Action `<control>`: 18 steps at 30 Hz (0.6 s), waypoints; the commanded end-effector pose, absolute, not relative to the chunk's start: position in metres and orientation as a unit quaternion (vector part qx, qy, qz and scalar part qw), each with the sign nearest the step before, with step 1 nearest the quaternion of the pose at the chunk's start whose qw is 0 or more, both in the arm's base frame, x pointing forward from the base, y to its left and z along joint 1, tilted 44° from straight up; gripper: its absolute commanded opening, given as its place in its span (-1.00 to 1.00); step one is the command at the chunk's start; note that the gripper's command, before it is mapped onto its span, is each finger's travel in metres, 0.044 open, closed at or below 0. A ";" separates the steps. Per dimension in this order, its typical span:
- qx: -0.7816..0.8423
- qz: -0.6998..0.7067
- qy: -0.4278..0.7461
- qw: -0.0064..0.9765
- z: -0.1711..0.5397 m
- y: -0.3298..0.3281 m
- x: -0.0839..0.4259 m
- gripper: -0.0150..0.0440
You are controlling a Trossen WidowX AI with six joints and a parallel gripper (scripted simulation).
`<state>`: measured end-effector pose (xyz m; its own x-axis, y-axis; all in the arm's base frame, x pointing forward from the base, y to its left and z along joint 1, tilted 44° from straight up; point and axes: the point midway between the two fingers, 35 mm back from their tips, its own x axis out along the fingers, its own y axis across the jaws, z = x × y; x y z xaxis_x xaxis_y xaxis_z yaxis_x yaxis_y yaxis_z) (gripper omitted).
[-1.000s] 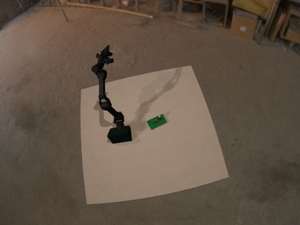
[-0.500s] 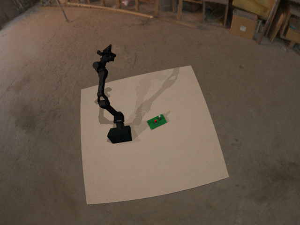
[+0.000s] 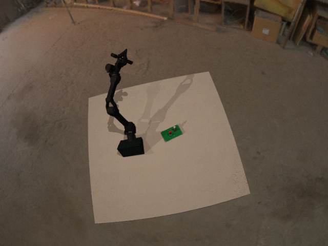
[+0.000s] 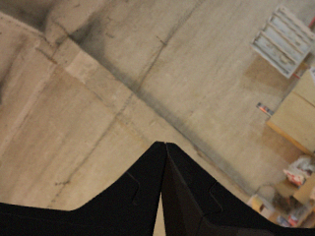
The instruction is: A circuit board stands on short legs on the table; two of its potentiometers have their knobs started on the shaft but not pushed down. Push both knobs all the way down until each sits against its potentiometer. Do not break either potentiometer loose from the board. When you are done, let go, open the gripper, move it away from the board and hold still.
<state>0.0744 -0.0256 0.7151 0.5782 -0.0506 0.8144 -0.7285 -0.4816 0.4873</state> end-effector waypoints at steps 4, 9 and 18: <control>0.762 0.372 -0.262 0.461 0.714 -0.016 0.082 -0.49; 0.735 0.359 -0.263 0.513 0.711 0.003 0.096 -0.49; 0.662 0.317 -0.259 0.627 0.696 0.040 0.132 -0.49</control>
